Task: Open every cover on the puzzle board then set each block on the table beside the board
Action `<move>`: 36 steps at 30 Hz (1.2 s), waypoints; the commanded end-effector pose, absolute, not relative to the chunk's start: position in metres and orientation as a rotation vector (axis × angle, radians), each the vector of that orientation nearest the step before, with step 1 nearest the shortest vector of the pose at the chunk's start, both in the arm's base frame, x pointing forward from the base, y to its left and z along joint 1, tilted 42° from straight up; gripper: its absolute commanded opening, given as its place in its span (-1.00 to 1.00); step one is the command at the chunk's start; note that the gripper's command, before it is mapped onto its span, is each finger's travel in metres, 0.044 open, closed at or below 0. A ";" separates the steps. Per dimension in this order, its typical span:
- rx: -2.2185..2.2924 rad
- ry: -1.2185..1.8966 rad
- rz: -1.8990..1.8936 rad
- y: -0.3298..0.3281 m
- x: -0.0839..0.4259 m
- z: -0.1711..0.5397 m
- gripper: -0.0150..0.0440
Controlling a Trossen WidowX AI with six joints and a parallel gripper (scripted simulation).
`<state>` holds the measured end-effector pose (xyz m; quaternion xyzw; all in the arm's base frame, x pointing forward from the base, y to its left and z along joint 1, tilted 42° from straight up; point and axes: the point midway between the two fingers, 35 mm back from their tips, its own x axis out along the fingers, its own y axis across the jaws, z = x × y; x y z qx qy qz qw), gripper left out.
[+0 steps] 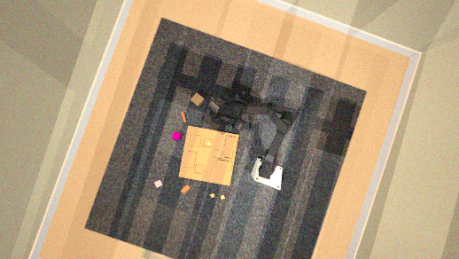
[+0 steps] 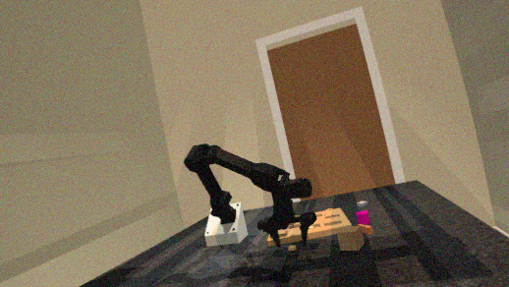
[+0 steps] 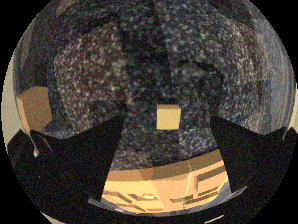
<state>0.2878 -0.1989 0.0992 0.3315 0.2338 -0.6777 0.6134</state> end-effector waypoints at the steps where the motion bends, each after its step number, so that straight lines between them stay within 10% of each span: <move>1: 0.770 0.530 -1.559 -0.192 0.290 0.108 1.00; 22: 0.768 0.537 -1.555 -0.149 0.290 0.153 1.00; 36: 0.350 0.932 -1.297 -0.102 0.320 0.108 -0.25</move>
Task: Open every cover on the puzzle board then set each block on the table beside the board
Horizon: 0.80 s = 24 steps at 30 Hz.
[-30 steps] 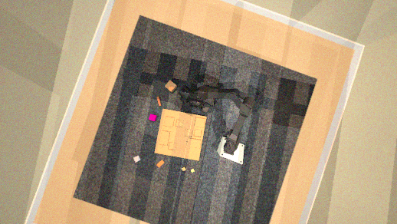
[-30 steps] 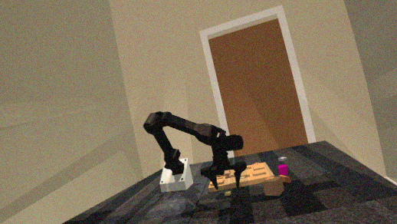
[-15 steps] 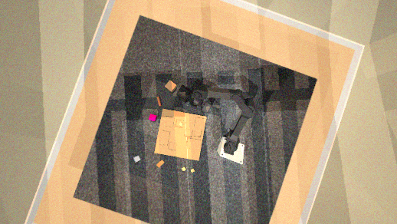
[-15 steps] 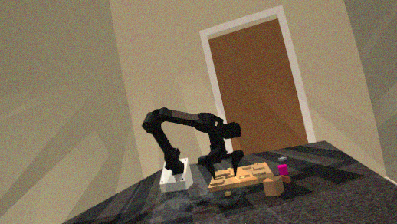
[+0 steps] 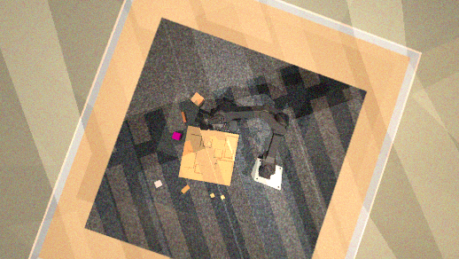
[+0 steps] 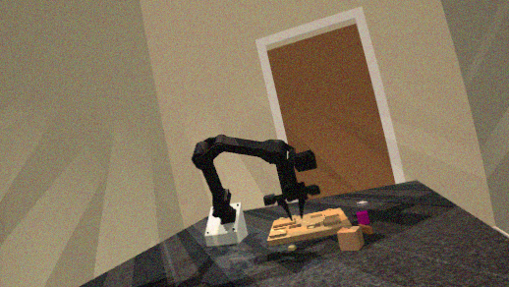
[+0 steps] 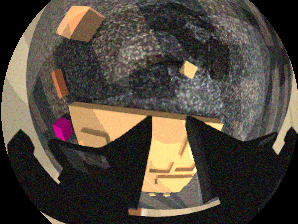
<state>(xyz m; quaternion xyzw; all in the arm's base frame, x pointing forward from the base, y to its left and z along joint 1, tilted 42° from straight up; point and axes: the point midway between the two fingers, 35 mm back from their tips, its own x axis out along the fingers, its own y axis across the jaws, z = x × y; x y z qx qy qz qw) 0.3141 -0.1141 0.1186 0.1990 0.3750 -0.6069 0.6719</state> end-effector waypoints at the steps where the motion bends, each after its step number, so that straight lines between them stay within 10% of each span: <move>1: 0.316 0.960 -1.274 -0.097 0.322 0.104 -0.33; 24: -0.284 1.359 -0.838 -0.029 0.339 0.040 -0.49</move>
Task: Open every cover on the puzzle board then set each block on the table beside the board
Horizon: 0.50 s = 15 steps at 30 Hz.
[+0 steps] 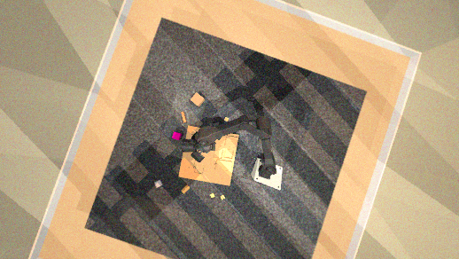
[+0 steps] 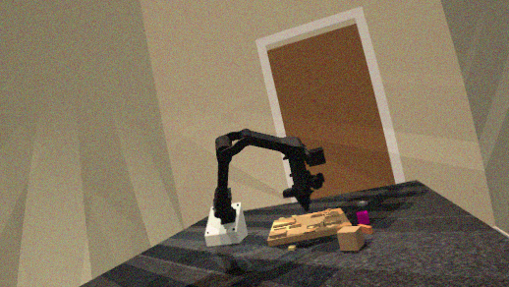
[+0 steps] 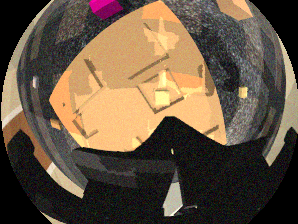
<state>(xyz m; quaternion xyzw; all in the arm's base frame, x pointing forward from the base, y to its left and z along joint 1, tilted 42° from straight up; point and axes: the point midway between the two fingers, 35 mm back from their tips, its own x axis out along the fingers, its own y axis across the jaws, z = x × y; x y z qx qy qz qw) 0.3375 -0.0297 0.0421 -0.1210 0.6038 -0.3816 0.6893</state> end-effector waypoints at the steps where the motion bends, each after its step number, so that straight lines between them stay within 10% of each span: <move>1: -0.284 1.359 -0.838 -0.030 0.339 0.039 -0.49; 15: -0.285 1.358 -0.840 -0.062 0.337 0.004 -0.49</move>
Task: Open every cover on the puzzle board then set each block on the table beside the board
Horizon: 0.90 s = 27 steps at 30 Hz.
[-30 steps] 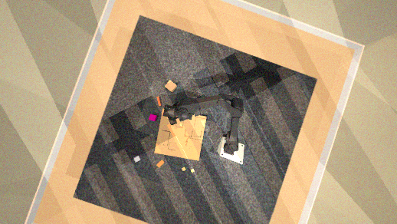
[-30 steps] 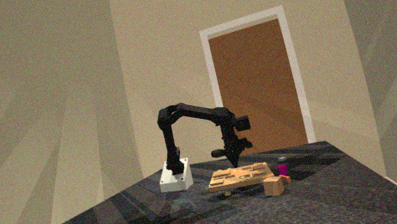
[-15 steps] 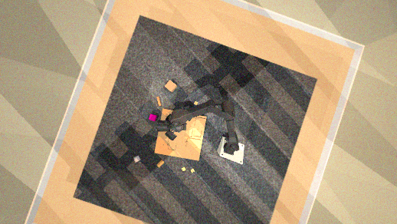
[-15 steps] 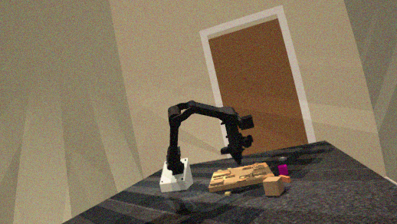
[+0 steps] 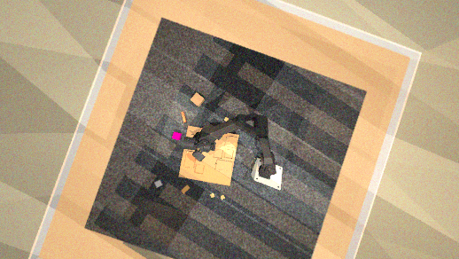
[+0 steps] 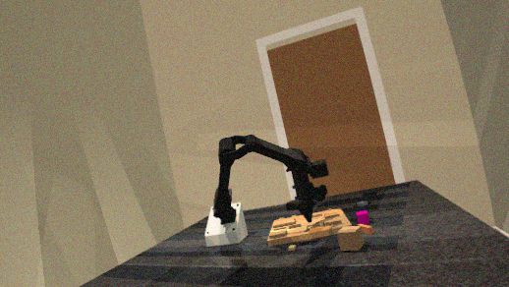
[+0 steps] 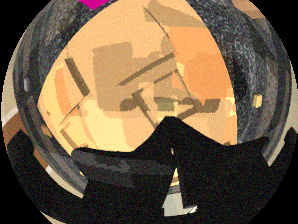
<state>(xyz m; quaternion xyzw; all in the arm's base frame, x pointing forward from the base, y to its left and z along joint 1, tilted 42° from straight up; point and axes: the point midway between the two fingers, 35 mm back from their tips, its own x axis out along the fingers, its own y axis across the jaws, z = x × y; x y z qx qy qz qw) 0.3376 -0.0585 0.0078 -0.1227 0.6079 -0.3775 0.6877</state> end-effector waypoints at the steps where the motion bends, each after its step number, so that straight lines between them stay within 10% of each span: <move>1: -0.285 1.358 -0.840 -0.062 0.337 0.004 -0.49; 27: -0.286 1.358 -0.840 -0.073 0.347 -0.006 -0.49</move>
